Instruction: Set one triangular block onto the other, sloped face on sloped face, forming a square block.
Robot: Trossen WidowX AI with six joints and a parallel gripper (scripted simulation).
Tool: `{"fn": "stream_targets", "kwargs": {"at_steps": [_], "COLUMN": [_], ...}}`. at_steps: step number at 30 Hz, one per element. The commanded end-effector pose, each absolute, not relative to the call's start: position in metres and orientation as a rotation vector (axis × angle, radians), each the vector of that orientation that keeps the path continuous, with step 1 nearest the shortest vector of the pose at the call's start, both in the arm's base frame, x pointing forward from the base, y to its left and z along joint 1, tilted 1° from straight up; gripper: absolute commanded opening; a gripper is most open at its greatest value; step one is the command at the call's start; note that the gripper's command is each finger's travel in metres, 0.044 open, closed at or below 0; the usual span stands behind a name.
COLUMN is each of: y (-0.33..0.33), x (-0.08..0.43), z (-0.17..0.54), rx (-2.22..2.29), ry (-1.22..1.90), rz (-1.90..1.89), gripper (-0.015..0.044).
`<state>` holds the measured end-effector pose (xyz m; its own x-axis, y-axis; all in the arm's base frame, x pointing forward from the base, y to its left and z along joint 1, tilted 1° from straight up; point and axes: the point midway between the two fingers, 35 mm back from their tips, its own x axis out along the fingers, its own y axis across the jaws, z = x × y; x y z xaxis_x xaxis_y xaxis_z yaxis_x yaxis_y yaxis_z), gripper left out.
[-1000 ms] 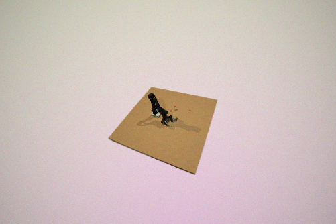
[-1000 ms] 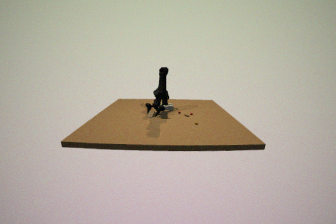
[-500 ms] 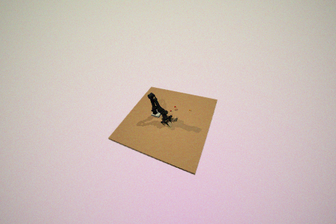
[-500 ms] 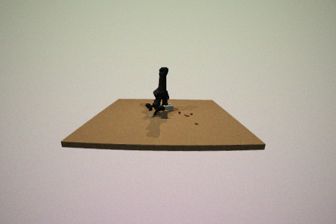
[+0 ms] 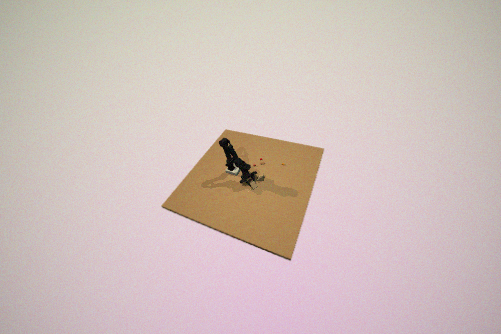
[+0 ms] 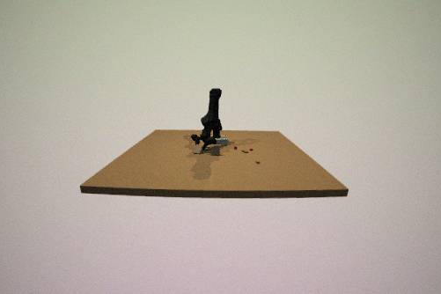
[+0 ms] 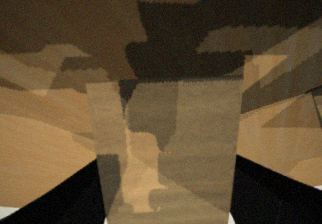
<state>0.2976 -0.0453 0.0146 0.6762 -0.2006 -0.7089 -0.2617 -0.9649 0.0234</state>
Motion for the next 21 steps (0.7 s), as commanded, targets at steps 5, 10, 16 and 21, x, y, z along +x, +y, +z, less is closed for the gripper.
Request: {"fn": "stream_targets", "kwargs": {"at_steps": [5, 10, 16, 21], "y": [-0.045, -0.045, -0.043, -0.043], "x": [0.307, 0.305, 0.298, 0.298], "z": [0.057, 0.08, 0.106, 0.106], "rx": [-2.816, -2.816, -2.816, -2.816], "ry": [0.39, 0.389, 0.389, 0.389], "rz": [1.13, 1.13, 1.13, 1.13], "gripper": [0.0, 0.0, 0.0, 0.0]}}
